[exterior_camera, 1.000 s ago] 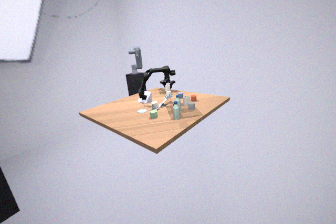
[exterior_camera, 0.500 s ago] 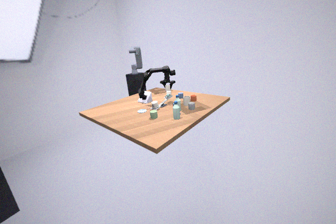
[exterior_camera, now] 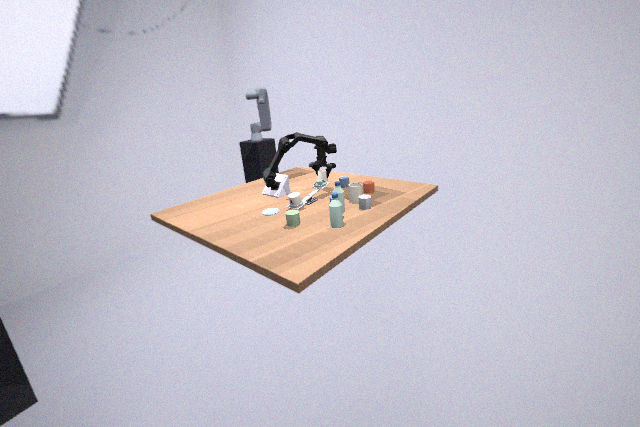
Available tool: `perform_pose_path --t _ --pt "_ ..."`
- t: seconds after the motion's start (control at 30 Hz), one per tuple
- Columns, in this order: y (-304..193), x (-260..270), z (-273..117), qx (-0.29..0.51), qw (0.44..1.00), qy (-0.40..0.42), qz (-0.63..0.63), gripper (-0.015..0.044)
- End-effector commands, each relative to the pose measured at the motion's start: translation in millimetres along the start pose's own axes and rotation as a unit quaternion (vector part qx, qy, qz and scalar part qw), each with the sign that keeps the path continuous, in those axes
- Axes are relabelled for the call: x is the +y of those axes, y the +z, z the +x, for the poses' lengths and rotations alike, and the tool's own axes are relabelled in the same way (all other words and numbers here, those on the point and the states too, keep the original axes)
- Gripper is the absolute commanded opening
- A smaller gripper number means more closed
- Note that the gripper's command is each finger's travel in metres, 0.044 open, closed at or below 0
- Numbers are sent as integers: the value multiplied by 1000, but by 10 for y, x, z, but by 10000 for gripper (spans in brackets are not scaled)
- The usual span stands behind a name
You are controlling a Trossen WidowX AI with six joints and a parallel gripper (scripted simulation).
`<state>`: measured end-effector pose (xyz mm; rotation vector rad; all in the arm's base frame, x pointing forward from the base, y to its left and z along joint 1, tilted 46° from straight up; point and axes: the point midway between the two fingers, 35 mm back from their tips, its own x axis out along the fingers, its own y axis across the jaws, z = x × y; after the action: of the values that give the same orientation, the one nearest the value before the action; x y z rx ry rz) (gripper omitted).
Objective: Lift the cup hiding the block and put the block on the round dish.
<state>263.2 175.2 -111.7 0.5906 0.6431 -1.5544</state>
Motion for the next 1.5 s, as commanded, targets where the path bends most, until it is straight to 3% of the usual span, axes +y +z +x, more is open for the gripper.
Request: perform_pose_path --t 0.0,1.07,1.47 --pt "-112 -76 94 6 1000 2 10 0" --pt "-114 -70 677 5 1000 3 10 0" --pt "-113 -74 635 5 1000 0 12 315"
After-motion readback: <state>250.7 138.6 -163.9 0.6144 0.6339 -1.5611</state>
